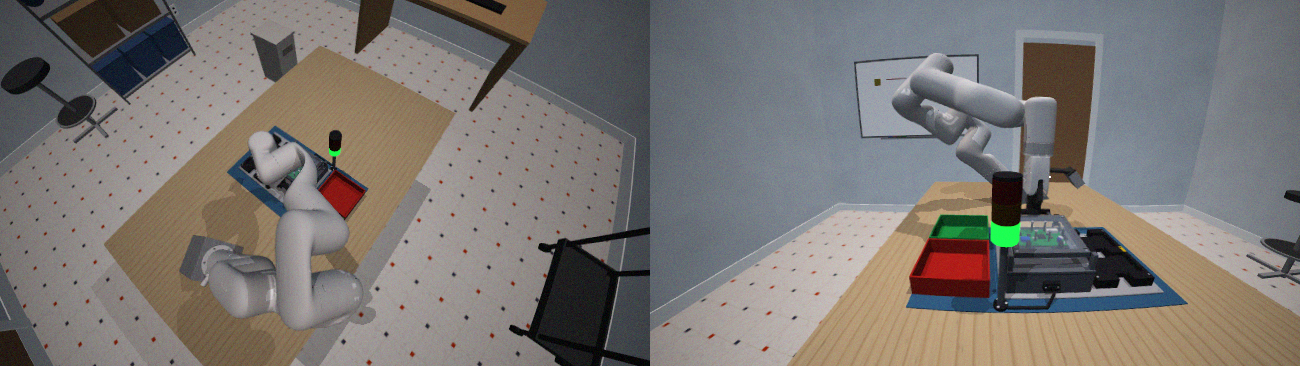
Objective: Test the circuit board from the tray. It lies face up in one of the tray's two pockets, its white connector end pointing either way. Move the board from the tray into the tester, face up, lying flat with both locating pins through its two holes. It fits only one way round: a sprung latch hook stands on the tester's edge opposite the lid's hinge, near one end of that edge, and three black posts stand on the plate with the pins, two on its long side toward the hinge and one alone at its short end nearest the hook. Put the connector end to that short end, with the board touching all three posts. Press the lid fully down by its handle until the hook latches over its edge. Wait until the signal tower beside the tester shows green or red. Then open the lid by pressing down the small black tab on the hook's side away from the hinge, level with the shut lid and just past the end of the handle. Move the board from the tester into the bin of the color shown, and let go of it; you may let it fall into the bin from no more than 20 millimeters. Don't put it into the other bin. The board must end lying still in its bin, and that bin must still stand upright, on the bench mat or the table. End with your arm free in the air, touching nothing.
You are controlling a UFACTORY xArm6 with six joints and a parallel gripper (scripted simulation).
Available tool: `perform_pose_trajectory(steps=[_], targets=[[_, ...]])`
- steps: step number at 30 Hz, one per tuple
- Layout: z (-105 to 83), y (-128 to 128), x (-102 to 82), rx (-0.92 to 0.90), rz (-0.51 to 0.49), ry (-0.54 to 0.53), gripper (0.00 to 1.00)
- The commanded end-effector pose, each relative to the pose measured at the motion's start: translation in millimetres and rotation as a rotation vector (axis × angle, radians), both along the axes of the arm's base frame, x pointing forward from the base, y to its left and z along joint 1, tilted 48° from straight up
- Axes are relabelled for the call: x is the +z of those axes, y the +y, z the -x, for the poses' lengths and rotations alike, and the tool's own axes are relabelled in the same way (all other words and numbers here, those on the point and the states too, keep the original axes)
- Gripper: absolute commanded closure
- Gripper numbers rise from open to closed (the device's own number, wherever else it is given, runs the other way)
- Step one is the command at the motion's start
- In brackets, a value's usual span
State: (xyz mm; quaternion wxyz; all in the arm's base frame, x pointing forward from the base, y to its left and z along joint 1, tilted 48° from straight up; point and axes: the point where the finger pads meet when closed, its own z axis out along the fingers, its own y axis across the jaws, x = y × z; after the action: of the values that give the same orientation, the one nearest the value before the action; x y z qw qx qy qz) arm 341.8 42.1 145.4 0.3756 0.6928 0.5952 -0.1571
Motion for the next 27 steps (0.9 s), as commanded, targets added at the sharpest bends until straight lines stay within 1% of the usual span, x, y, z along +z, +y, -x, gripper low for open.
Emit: perform_pose_trajectory(steps=[1, 19, 27], targets=[[-0.5, 3.0, 2.8, 0.001, -0.002, -0.003, 1.0], [1.7, 18.5, 18.6, 0.001, -0.002, -0.003, 1.0], [1.3, 32.5, 33.7, 0.001, -0.002, -0.003, 1.0]])
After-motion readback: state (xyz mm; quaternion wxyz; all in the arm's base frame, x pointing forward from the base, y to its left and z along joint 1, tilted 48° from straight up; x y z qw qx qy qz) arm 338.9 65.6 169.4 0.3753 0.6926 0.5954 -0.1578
